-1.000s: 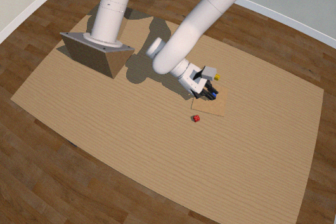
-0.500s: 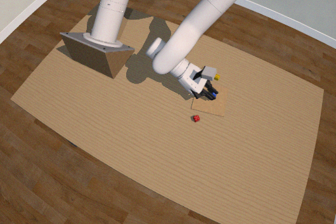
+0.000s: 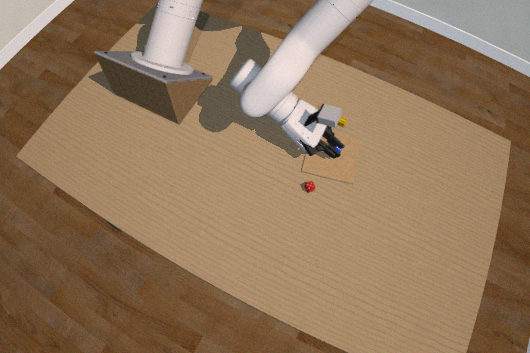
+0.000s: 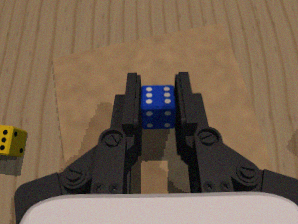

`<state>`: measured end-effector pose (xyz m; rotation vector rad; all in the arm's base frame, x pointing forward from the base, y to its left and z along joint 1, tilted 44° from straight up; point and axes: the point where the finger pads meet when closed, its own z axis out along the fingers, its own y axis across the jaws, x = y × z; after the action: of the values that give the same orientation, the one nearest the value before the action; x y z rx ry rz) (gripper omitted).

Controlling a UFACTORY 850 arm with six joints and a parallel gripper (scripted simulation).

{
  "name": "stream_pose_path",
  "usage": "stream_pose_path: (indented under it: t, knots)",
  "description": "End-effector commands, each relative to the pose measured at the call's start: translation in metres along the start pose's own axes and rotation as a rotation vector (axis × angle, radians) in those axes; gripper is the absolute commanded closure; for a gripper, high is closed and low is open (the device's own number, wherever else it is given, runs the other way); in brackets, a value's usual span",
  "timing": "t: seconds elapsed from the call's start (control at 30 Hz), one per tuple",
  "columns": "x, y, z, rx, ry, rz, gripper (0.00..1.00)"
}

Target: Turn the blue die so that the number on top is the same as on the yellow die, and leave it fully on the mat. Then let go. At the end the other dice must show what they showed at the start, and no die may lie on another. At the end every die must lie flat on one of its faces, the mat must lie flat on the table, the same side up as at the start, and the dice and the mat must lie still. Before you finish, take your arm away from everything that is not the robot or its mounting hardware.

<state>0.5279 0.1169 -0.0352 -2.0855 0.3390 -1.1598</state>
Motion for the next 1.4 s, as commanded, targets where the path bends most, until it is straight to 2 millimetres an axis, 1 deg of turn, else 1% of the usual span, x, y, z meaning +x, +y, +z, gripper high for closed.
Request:
stream_pose_path:
  t: [0.0,0.53,1.37]
  knots:
    - [-0.0009,0.0,0.001,0.0,0.001,0.0,0.85]
    - [-0.0082,0.0,0.0048,0.0,0.001,0.0,0.85]
    - [-0.0085,0.0,0.005,0.0,0.001,0.0,0.85]
